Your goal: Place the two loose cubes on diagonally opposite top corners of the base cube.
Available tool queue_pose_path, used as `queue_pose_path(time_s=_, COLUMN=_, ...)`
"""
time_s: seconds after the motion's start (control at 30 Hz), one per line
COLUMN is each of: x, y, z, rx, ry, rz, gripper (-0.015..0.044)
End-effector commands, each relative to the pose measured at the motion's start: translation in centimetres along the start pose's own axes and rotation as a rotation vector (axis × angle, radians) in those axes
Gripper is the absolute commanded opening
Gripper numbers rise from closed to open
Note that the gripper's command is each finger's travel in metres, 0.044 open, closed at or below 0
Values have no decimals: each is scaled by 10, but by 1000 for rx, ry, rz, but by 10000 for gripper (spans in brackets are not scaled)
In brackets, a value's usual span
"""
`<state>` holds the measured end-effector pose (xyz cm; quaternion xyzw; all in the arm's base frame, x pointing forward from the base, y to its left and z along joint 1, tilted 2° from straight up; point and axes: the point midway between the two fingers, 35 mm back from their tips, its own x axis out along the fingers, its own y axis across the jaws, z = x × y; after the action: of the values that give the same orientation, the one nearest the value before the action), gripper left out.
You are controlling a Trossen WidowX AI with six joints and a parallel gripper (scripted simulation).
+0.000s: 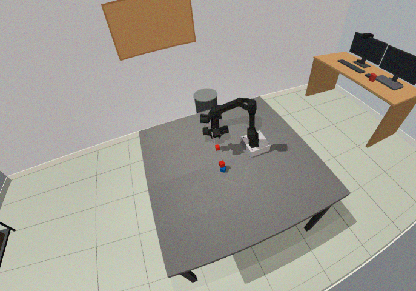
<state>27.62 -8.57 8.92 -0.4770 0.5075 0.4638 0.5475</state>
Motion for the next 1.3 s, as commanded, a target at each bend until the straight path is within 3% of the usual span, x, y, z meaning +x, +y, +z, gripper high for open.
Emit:
queue_pose_path(time_s=0.0, x=30, y=4, z=1, rx=-6, ry=-7, rz=22, gripper=265)
queue_pose_path(time_s=0.33, x=66, y=7, z=2, rx=-6, ry=-8, rz=22, gripper=265)
queue_pose_path(time_s=1.17, x=99, y=8, z=2, rx=-6, ry=-8, rz=22, gripper=265)
queue_pose_path(time_s=1.27, x=99, y=8, z=2, rx=-6, ry=-8, rz=22, gripper=186)
